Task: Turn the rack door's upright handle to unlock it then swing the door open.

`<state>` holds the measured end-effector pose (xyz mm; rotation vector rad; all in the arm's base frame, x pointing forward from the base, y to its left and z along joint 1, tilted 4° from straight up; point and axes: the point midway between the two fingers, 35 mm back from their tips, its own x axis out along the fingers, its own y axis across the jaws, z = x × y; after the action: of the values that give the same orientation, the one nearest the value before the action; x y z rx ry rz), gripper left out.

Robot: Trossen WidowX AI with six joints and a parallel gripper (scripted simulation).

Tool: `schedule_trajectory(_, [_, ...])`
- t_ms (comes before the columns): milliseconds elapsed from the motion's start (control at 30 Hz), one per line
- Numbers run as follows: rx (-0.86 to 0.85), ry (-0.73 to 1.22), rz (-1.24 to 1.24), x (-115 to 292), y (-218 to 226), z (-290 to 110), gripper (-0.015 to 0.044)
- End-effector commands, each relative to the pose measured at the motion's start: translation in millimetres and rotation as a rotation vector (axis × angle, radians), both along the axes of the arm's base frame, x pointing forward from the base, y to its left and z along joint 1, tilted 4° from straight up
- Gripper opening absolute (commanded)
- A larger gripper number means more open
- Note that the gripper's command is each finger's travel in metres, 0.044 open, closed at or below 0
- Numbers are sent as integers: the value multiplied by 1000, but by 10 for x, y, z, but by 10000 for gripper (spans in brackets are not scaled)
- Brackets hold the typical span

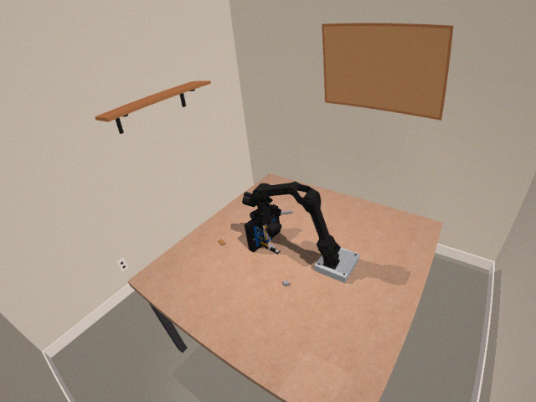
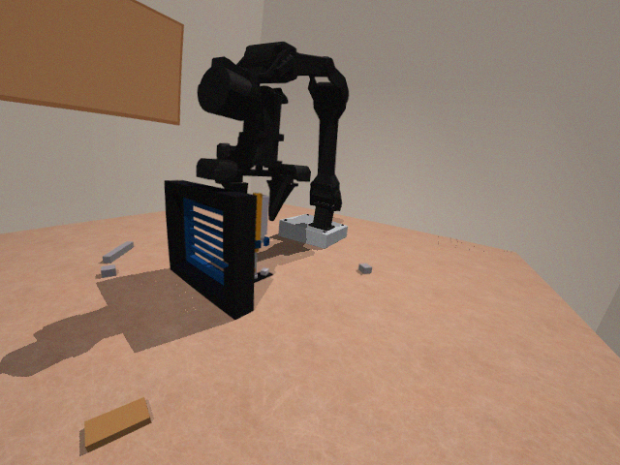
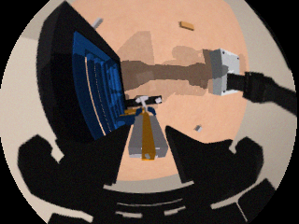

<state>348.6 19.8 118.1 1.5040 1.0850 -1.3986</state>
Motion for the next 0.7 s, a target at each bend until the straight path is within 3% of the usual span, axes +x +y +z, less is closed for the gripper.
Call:
schedule_trajectory(0, [-3,0,-18,0,-6,0,236])
schedule_trajectory(200, [-3,0,-18,0,-6,0,78])
schedule_trajectory(500, [-3,0,-18,0,-6,0,18])
schedule_trajectory(667, [-3,-1,-4,-5,-7,0,16])
